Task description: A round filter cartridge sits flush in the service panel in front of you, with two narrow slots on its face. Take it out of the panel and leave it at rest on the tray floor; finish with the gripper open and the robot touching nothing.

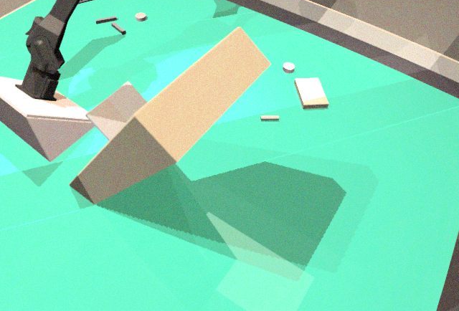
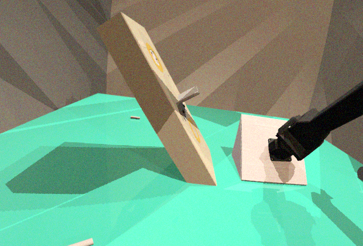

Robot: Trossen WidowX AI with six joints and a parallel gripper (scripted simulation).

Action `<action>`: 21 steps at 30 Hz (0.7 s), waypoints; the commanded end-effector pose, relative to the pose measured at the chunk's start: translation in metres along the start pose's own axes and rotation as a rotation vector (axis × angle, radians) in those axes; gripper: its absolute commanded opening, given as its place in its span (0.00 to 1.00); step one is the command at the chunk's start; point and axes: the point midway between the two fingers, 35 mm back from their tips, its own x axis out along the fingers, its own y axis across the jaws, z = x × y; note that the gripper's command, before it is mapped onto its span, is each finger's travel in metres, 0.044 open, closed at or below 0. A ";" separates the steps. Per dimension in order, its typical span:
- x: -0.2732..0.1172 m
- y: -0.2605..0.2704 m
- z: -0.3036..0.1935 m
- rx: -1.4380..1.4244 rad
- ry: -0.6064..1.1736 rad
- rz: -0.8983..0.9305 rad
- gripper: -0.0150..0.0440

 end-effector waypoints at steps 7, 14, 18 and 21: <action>0.008 0.067 0.046 0.043 -0.165 0.156 0.62; -0.004 0.137 0.125 0.102 -0.423 0.317 0.41; -0.023 0.167 0.177 0.139 -0.588 0.389 0.41; -0.043 0.186 0.217 0.166 -0.718 0.438 0.41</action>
